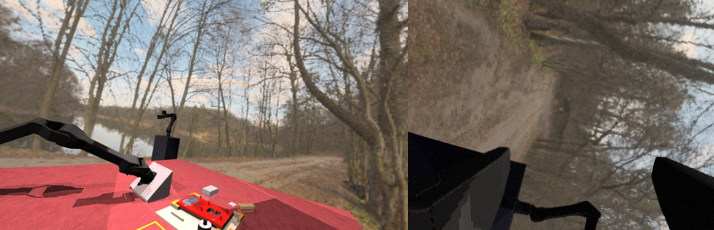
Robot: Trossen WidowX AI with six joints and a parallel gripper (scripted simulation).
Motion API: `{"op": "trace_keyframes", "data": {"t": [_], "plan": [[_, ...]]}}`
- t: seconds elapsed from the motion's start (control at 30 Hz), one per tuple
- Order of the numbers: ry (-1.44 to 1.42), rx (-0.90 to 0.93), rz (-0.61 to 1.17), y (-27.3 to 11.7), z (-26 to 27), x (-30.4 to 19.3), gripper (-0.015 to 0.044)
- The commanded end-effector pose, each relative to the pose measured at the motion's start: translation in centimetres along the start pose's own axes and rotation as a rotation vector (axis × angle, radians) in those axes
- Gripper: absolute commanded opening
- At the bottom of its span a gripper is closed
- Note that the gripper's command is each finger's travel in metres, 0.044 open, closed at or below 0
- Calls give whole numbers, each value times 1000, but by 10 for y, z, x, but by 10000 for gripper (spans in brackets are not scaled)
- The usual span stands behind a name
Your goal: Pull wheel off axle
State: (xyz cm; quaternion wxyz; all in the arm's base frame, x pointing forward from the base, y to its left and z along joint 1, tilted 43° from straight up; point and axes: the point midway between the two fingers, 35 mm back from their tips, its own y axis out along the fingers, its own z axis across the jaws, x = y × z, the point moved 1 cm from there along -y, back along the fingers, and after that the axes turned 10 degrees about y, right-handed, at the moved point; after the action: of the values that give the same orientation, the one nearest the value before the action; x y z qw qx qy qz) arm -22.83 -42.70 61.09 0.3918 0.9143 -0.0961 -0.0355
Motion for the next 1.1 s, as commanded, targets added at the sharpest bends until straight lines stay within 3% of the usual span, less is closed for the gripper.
{"op": "trace_keyframes", "data": {"t": [0.0, 0.53, 0.97, 1.07], "plan": [[164, 49, -17, 4, 18, 32, 300], [821, 312, -74, -7, 68, 193, 300], [1261, 647, -43, -58, 97, 329, 300], [1330, 666, -86, -67, 77, 357, 300]]}}
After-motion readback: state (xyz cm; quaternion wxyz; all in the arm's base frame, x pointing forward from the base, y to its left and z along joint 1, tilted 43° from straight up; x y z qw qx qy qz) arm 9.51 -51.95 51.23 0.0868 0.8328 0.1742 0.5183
